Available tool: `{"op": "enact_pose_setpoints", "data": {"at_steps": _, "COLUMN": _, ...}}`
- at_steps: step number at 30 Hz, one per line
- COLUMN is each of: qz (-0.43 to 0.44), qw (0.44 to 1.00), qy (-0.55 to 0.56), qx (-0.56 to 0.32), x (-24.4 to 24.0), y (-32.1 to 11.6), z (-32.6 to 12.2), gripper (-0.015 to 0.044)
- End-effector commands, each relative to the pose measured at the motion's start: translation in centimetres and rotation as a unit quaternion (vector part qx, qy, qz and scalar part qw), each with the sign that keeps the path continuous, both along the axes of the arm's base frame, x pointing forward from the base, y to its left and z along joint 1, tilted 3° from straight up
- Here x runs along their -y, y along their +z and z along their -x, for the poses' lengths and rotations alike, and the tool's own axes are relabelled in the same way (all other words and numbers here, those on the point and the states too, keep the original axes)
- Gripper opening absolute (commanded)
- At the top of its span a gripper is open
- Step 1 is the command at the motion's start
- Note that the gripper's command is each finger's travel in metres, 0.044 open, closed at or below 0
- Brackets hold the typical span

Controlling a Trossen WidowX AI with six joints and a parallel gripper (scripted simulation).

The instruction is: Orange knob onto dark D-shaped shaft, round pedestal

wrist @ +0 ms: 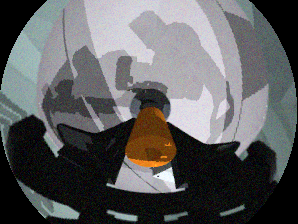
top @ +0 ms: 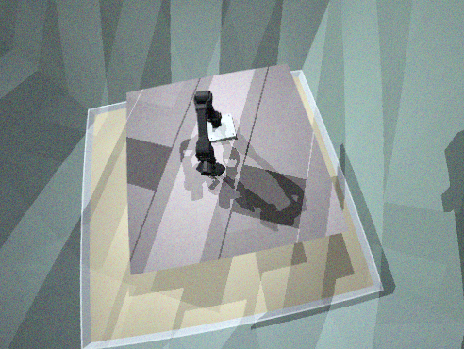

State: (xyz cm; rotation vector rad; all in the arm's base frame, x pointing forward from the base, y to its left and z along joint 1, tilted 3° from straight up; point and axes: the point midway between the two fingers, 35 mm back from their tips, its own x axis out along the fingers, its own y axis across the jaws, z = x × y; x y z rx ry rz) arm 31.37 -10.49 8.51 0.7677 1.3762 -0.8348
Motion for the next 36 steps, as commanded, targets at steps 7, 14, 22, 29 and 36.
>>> {"op": "enact_pose_setpoints", "data": {"at_steps": 7, "qz": 0.001, "qw": 1.0, "qy": -0.003, "qx": 0.0, "x": 0.08, "y": 0.07, "z": -0.1, "gripper": 0.0}}
{"op": "enact_pose_setpoints", "data": {"at_steps": 14, "qz": 0.001, "qw": 1.0, "qy": -0.016, "qx": 0.001, "x": 0.08, "y": 0.46, "z": -0.19, "gripper": 0.0}}
{"op": "enact_pose_setpoints", "data": {"at_steps": 22, "qz": 0.0, "qw": 0.994, "qy": -0.107, "qx": 0.006, "x": 0.06, "y": 0.08, "z": -0.07, "gripper": 0.0}}
{"op": "enact_pose_setpoints", "data": {"at_steps": 29, "qz": 0.0, "qw": 0.994, "qy": -0.107, "qx": 0.006, "x": 0.05, "y": -0.02, "z": 0.03, "gripper": 0.0}}
{"op": "enact_pose_setpoints", "data": {"at_steps": 36, "qz": 0.0, "qw": 0.994, "qy": -0.107, "qx": 0.006, "x": 0.08, "y": -0.05, "z": -0.08, "gripper": 0.0}}
